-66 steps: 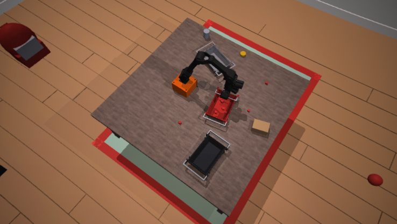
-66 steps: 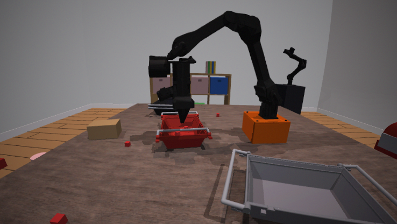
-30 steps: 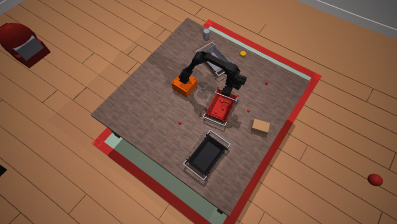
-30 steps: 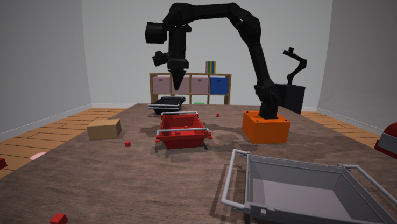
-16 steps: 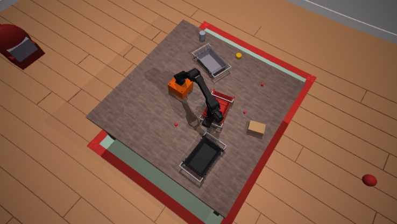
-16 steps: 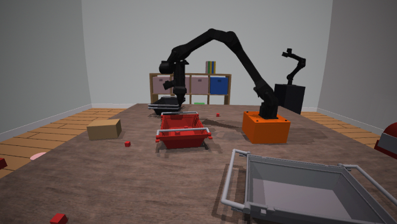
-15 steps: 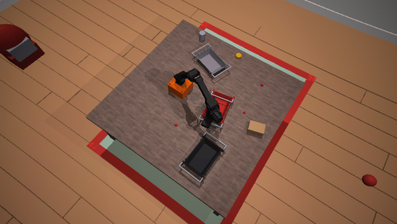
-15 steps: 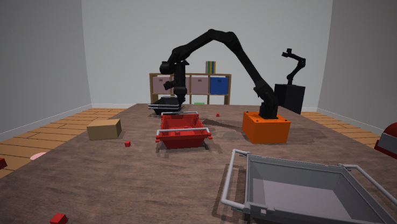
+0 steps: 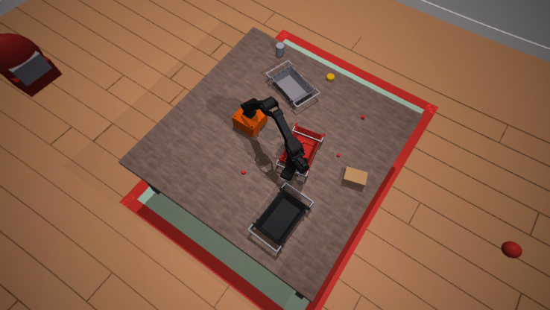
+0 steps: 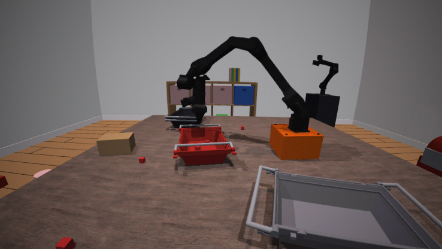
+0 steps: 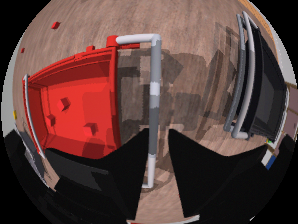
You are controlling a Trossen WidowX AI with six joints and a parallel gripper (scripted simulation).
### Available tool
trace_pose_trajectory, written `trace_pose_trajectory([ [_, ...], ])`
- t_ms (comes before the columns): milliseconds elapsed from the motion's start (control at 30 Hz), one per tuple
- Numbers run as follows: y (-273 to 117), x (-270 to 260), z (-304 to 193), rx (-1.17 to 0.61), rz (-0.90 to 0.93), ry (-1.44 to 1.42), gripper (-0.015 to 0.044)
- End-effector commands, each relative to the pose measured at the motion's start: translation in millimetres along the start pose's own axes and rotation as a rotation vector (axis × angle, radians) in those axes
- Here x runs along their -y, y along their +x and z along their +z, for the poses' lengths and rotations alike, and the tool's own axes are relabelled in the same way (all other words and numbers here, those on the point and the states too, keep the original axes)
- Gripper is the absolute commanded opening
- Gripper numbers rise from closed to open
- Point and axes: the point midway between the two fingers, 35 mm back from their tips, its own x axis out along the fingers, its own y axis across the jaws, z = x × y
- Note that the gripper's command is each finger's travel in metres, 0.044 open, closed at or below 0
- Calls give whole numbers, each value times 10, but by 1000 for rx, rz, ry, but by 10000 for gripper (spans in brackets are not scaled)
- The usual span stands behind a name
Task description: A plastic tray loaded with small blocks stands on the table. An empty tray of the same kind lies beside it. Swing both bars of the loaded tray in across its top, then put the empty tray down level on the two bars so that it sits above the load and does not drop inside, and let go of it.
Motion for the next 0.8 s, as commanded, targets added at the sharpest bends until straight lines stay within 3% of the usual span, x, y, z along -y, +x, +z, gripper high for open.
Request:
trace_pose_trajectory([
  [0,269,-40,-58,-23,17,-4,83],
  [267,294,-48,-61,-23,17,-4,83],
  [767,-46,-387,-51,-23,20,-4,83],
])
